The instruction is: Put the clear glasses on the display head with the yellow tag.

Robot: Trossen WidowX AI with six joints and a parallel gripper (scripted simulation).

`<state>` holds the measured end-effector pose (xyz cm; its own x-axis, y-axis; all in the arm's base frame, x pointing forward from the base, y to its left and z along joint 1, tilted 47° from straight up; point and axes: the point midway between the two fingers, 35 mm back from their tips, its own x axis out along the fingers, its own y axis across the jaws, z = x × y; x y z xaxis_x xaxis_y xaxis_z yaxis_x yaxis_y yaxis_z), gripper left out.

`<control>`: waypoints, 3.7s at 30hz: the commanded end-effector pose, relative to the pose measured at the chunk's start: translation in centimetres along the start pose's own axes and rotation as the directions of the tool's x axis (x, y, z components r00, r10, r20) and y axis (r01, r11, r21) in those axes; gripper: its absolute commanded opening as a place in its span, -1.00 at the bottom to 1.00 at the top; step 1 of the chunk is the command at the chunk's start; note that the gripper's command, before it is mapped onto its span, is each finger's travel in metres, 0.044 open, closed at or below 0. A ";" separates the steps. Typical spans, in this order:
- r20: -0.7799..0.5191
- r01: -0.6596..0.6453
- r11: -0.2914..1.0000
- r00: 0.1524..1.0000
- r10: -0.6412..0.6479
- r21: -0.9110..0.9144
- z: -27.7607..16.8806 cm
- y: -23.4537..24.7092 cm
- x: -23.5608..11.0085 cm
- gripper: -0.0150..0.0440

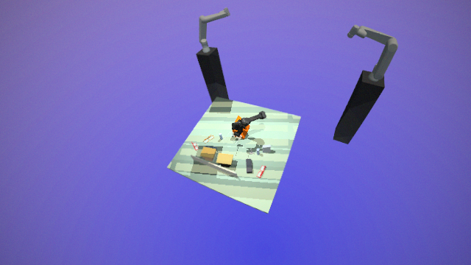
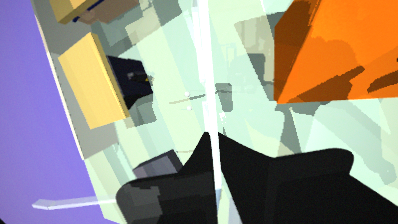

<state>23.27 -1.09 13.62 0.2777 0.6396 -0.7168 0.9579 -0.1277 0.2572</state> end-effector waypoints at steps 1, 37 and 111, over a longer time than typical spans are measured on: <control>-0.006 0.045 0.998 0.999 -0.045 -0.032 1.0 0.3 0.8 -0.49; -0.104 0.319 0.919 0.931 -0.350 -0.234 7.4 0.1 8.4 -0.49; -0.106 0.308 0.922 0.935 -0.339 -0.234 6.6 -0.2 14.0 -0.49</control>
<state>27.01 2.67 -0.84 -0.0720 0.7181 -0.6923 0.9514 0.2579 0.1685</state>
